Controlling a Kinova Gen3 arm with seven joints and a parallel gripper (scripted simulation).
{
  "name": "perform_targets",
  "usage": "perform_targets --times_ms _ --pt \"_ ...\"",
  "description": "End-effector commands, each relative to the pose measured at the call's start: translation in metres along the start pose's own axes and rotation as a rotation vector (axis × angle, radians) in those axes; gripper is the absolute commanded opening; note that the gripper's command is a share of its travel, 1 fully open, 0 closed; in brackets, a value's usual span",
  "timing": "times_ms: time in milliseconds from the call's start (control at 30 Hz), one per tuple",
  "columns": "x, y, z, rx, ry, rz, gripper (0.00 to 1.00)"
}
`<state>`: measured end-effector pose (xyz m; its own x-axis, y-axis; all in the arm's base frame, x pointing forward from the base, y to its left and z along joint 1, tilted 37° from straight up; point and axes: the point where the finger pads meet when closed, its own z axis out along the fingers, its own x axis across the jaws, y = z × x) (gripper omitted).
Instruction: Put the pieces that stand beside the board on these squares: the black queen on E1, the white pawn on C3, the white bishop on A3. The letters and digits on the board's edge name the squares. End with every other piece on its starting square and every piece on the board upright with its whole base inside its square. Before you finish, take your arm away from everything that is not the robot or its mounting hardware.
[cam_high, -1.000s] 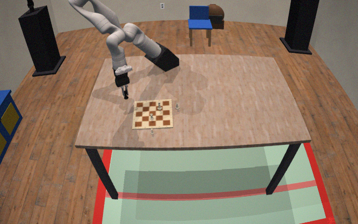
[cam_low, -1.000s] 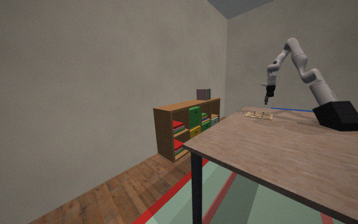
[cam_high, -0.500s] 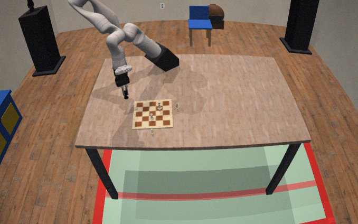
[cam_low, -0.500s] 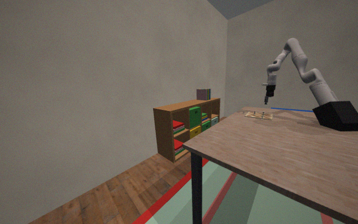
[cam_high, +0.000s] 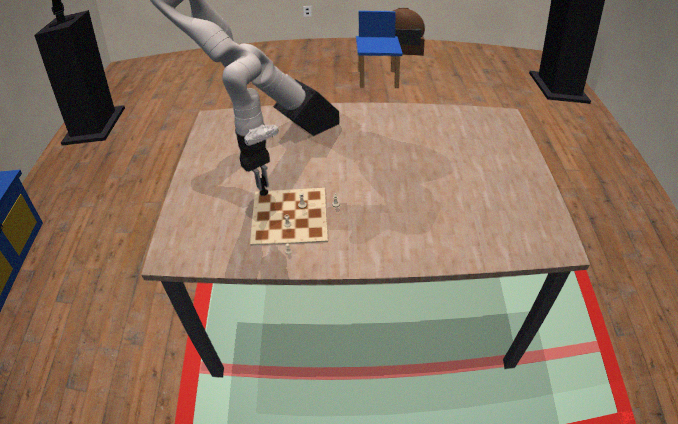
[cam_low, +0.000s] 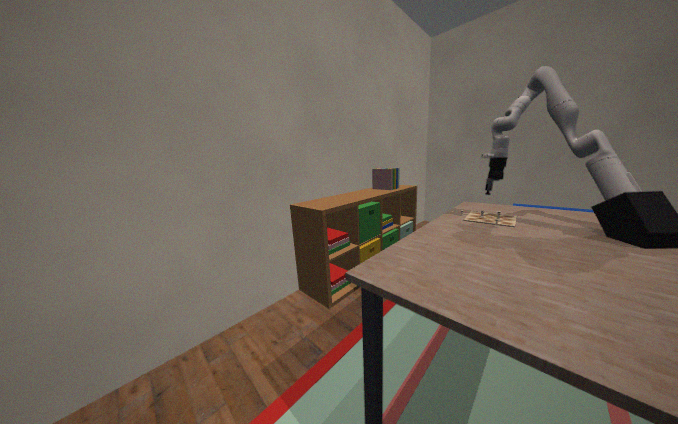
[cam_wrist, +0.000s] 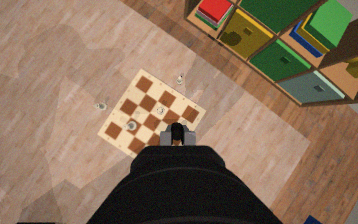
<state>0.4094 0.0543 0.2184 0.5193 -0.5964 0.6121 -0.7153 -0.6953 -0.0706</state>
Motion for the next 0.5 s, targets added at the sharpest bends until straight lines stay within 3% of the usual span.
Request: perform_targets --times_ms 0,200,300,467 --pt "-0.010 -0.026 0.010 -0.042 0.024 -0.056 0.00" --pt "-0.071 -0.095 0.018 -0.040 0.000 -0.183 0.00" --pt "-0.086 -0.108 0.021 -0.040 -0.009 -0.210 0.00" --pt "-0.089 -0.110 0.022 -0.040 -0.011 -0.215 0.00"
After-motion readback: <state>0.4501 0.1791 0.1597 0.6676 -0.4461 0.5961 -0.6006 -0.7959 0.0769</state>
